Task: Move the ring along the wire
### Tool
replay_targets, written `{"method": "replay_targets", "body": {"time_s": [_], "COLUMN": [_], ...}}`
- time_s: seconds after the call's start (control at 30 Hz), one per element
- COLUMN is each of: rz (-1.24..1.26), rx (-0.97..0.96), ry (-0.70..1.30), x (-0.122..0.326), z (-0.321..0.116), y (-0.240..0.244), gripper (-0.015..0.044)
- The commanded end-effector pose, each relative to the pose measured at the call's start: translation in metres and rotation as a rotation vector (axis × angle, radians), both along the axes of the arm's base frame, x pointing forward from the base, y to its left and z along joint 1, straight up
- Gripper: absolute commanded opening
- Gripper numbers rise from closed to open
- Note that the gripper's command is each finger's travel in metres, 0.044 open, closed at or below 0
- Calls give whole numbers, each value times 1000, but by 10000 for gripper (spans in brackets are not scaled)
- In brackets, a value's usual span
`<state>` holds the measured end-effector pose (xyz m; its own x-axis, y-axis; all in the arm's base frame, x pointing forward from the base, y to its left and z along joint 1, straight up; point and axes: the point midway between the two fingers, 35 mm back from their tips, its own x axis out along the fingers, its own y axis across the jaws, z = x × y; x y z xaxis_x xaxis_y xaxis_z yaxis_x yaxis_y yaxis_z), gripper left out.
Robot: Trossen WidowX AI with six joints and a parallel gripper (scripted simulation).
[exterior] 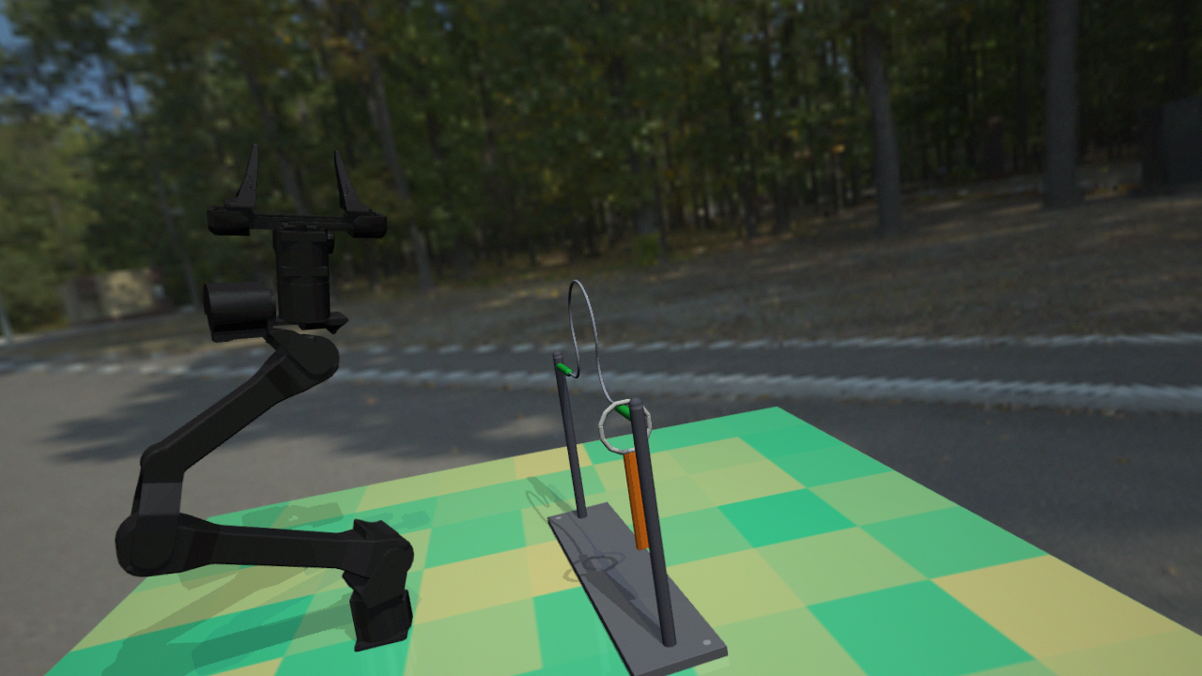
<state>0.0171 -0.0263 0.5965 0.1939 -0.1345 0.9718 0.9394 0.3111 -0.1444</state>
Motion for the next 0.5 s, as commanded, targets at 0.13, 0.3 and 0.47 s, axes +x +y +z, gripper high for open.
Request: {"method": "replay_targets", "body": {"time_s": [0.13,0.3,0.47], "rz": [-12,-32,-37], "rx": [-54,-170,-261], "ry": [22,98,207], "x": [17,64,115], "z": [-2,-14,-33], "y": [15,40,50], "gripper": [269,160,160]}}
